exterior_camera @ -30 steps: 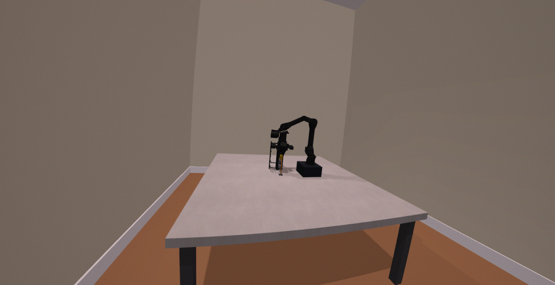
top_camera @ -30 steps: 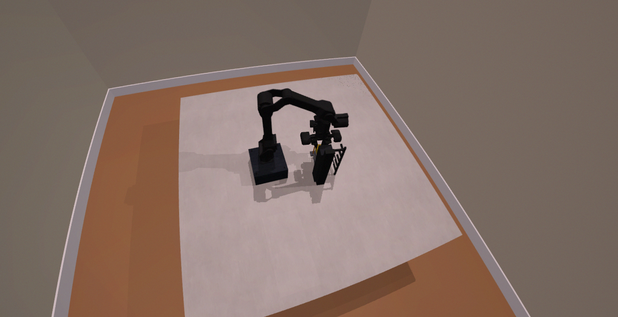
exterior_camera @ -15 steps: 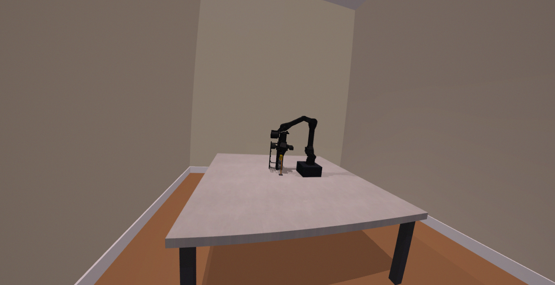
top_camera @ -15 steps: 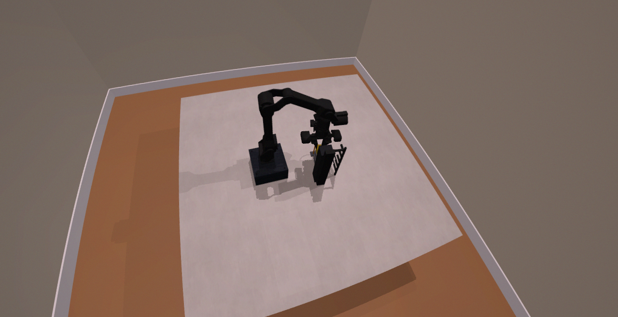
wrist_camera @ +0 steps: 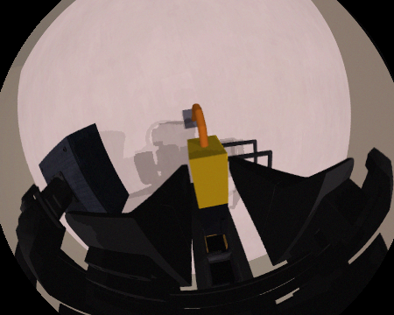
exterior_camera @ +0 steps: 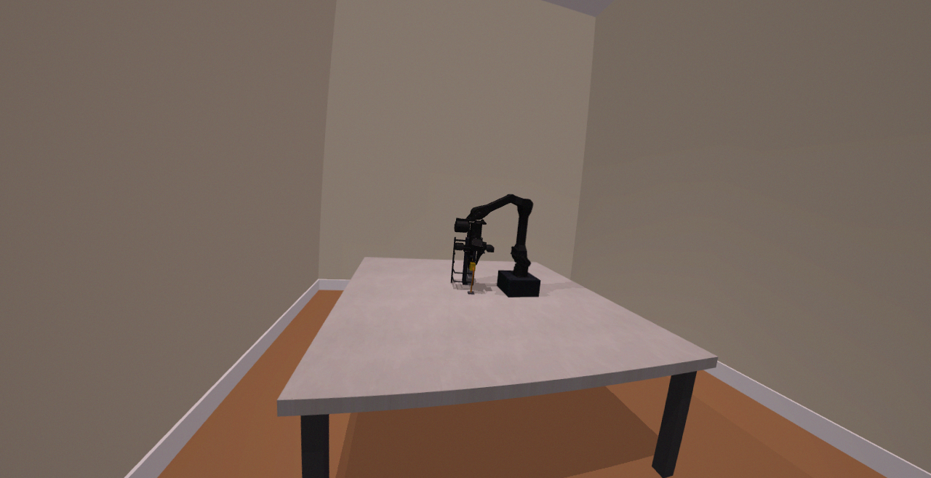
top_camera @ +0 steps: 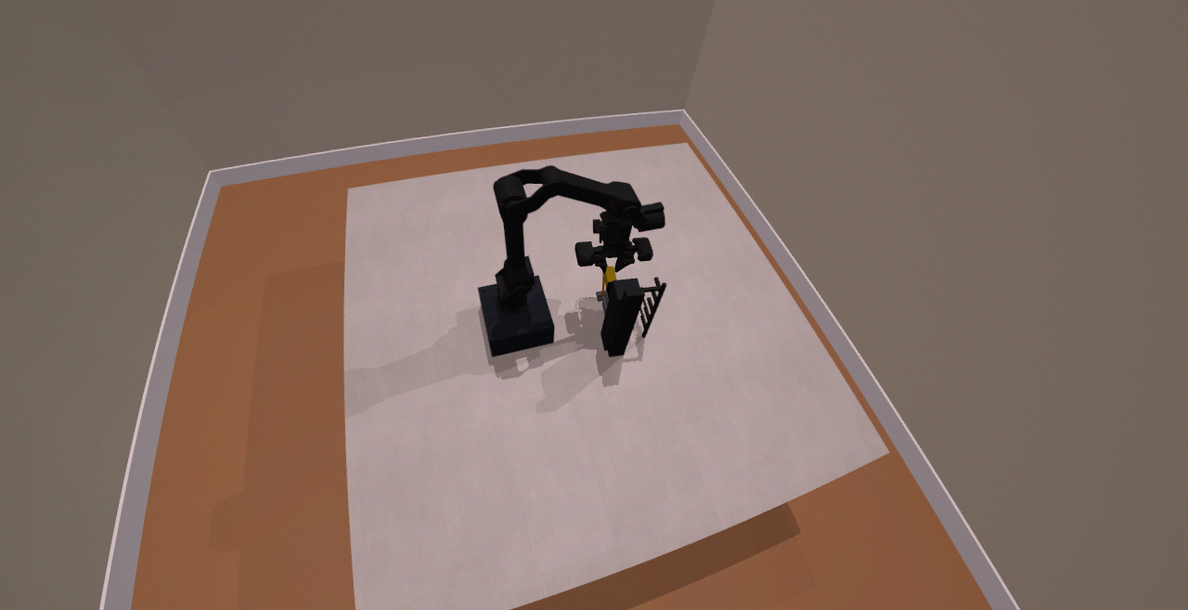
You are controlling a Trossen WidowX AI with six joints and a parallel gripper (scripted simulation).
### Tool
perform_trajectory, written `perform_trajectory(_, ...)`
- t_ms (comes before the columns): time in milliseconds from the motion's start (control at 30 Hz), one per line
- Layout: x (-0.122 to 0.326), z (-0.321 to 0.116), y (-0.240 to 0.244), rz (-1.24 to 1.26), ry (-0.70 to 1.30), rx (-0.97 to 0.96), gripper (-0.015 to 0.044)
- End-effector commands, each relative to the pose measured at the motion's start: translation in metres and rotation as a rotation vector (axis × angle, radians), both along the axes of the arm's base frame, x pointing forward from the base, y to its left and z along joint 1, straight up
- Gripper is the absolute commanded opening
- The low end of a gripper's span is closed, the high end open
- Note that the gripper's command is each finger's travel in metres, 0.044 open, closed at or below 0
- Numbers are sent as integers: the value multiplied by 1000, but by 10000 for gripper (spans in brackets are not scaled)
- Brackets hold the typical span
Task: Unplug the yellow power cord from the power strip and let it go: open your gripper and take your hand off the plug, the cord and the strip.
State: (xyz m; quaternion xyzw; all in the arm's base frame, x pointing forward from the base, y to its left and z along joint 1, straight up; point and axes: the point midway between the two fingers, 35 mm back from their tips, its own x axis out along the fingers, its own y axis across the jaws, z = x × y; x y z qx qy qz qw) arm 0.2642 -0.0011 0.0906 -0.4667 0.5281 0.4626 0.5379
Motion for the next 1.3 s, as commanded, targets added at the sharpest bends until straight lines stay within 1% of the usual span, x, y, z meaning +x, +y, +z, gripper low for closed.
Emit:
perform_trajectory(0, 0, 0, -1, 2, -1, 1, 236)
perform_trajectory(167, 0, 0, 1, 2, -1, 1, 367)
perform_trajectory(267, 4, 4, 17, 2, -1, 3, 440)
perform_trajectory(400, 8, 11, 52, 2, -1, 5, 440)
perform_trajectory(467, 8, 13, 59, 2, -1, 6, 440)
perform_trajectory(1267, 8, 13, 59, 2, -1, 6, 440)
